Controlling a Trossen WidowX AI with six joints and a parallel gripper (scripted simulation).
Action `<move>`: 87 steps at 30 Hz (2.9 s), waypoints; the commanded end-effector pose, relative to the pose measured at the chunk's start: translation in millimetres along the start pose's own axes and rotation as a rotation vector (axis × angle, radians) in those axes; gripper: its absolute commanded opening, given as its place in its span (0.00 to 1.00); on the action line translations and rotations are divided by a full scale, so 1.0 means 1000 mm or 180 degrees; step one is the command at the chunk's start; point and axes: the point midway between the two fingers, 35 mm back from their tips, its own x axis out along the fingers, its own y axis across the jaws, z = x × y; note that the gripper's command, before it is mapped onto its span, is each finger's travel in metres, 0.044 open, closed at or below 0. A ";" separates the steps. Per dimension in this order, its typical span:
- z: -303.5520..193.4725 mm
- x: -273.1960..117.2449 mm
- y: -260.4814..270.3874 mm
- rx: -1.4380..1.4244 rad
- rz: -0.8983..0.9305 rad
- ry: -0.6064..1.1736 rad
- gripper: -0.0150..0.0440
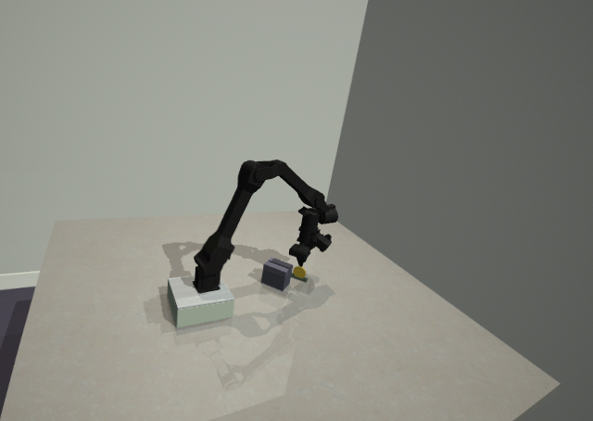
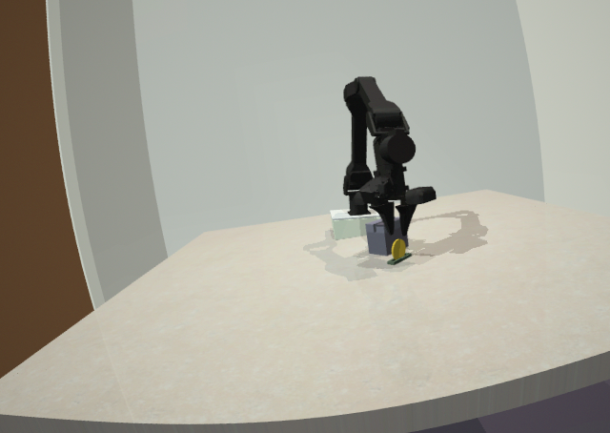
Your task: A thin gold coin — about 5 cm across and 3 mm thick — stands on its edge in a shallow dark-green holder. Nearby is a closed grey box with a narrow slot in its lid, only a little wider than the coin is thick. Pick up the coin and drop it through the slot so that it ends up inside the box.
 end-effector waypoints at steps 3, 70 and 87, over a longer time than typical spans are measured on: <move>-0.002 0.013 -0.002 0.0015 -0.0032 0.0040 0.53; 0.000 -0.017 0.000 0.0015 -0.0032 0.0039 0.25; 0.002 -0.047 -0.006 0.0129 -0.0035 0.0037 0.25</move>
